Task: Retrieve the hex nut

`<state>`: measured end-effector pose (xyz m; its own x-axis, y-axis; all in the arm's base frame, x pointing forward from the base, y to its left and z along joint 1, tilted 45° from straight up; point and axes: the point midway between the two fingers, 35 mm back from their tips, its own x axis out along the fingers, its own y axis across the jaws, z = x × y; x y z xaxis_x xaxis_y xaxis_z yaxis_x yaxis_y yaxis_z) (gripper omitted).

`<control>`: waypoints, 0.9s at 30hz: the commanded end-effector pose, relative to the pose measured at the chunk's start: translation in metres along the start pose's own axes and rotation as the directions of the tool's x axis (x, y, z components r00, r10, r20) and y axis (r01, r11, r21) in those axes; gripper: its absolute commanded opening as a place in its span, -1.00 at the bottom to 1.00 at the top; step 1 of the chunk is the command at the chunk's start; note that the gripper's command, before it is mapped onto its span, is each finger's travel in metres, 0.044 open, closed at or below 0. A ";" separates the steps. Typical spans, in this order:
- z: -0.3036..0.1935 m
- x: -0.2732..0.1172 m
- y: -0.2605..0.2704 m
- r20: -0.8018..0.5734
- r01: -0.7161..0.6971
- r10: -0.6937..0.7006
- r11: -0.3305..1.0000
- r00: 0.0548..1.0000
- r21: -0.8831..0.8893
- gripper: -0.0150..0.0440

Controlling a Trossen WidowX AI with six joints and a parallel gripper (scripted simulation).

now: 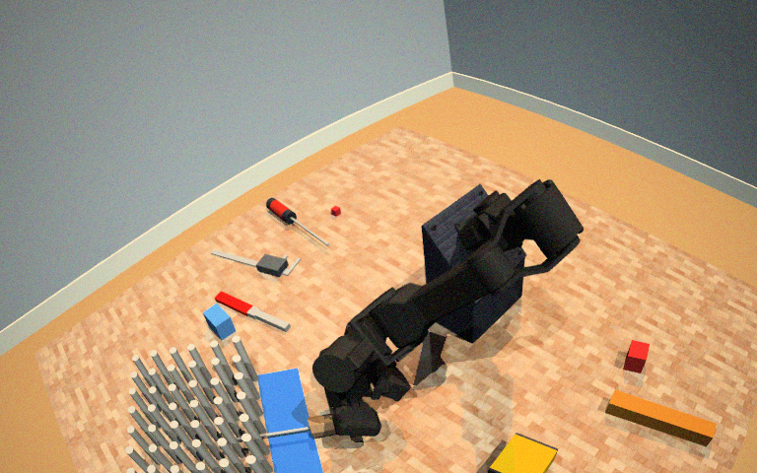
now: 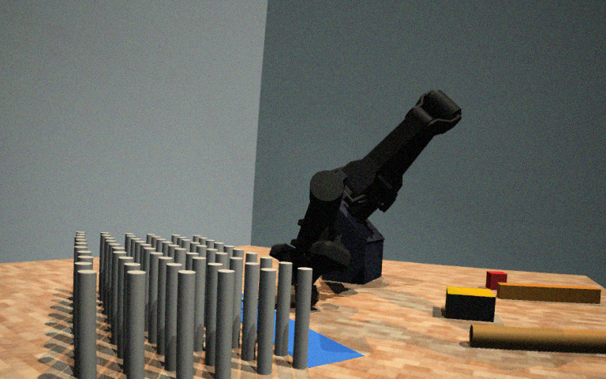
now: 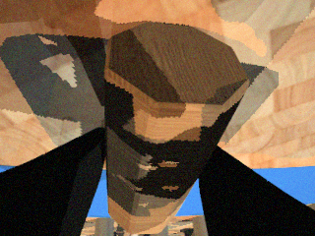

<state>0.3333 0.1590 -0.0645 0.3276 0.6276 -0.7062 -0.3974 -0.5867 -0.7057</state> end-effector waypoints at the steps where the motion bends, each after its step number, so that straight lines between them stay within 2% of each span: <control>1: 0.003 -0.002 0.000 -0.001 0.000 0.000 1.000 1.000 0.006 -0.49; 27: 0.019 -0.009 0.000 0.001 -0.001 0.001 1.000 1.000 0.006 -0.49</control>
<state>0.3177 0.1630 -0.0590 0.3271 0.6275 -0.7066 -0.3978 -0.5868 -0.7052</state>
